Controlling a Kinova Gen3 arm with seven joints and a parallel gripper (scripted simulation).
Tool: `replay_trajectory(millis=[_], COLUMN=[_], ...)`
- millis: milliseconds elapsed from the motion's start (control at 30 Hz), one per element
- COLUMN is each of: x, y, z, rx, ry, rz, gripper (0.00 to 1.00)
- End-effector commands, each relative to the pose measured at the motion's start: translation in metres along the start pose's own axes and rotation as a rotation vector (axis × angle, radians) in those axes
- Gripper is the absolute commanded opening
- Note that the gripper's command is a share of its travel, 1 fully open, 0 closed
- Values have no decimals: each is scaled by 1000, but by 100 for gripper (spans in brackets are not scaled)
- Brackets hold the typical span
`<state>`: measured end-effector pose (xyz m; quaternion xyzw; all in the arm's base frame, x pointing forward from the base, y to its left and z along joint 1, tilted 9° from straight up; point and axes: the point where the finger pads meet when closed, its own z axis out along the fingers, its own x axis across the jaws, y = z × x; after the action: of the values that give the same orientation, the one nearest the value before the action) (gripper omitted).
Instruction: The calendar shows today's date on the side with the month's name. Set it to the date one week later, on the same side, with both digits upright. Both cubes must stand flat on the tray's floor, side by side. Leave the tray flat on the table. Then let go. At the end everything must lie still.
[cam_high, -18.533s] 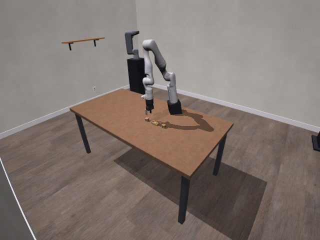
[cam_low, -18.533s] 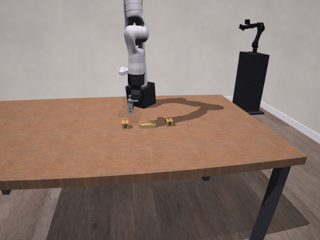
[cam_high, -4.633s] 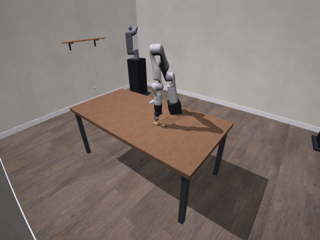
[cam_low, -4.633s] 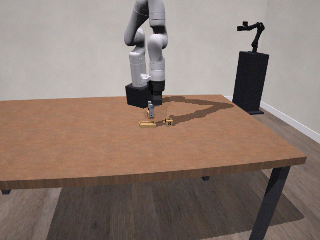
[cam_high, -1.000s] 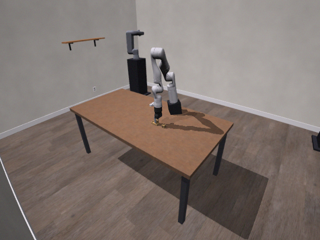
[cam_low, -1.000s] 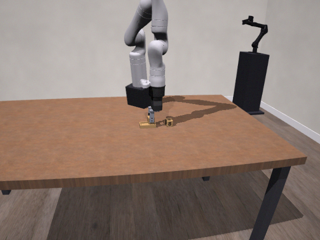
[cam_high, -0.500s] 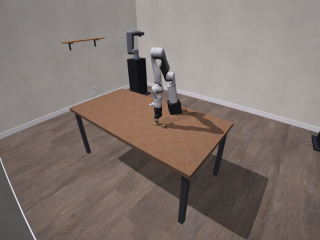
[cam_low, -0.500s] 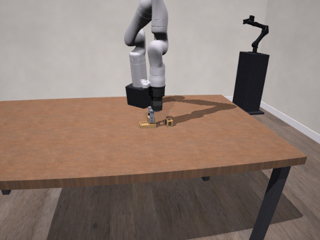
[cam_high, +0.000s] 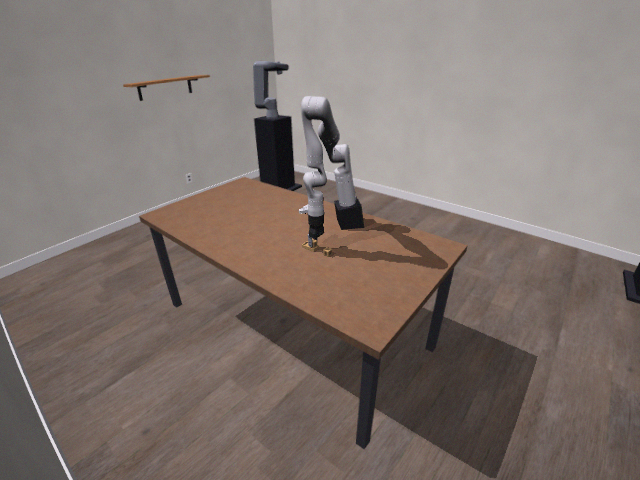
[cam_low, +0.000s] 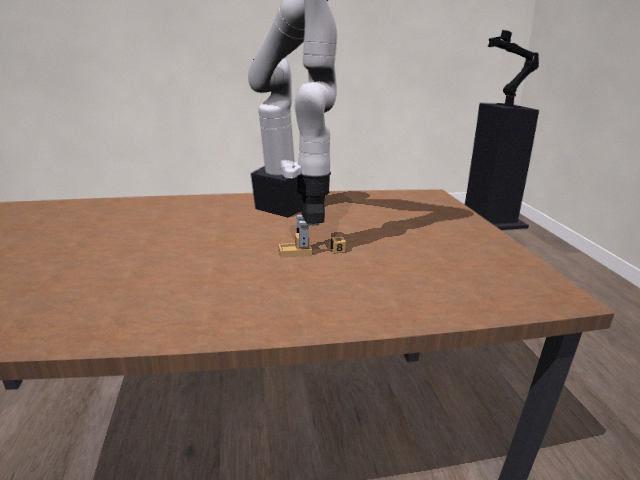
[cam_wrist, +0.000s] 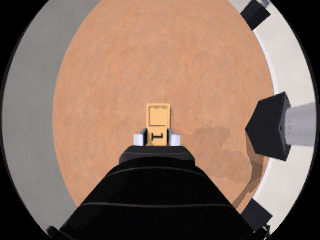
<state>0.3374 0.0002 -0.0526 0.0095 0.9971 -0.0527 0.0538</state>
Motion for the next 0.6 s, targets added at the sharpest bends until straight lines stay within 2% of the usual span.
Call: replay_trajectory(millis=[0,567], x=[1,1], y=[0,0], z=[1,5], rx=[1,1], ry=[2,2], rz=[-2,-2], gripper=[60,60])
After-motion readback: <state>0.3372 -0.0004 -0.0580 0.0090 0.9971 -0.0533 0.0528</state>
